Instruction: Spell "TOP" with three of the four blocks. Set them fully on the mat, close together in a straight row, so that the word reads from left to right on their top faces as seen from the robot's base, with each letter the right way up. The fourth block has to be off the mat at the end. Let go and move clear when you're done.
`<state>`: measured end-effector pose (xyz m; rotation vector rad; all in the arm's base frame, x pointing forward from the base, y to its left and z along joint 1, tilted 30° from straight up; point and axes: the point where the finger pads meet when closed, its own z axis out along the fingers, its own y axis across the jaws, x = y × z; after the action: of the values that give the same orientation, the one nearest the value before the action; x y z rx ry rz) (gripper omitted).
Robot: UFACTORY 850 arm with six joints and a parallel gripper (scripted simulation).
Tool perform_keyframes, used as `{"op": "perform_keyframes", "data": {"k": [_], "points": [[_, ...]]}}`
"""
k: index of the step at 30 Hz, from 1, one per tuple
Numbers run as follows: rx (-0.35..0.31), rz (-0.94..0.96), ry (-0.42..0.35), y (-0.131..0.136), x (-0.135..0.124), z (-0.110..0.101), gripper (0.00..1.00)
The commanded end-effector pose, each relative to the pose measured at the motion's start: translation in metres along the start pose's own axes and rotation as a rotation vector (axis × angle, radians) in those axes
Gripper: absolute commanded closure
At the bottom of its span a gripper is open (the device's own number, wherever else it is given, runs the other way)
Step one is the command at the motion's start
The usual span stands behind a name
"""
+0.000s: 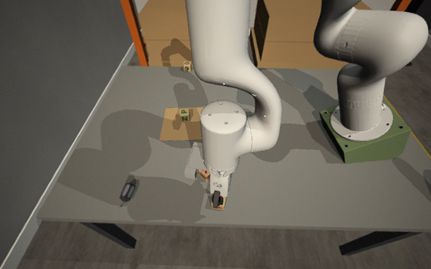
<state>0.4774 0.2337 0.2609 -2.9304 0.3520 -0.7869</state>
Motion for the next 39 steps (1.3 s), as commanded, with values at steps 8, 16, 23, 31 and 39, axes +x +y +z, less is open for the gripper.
{"op": "perform_keyframes", "data": {"k": [8,16,23,31,39], "points": [[0.0,0.0,0.0,-0.001,0.001,0.003,0.13],[0.0,0.0,0.0,-0.001,0.001,0.012,0.13],[0.0,0.0,0.0,-0.001,0.001,0.018,0.13],[0.0,0.0,0.0,-0.001,0.002,0.03,0.13],[0.0,0.0,0.0,-0.001,0.002,0.039,0.13]]}}
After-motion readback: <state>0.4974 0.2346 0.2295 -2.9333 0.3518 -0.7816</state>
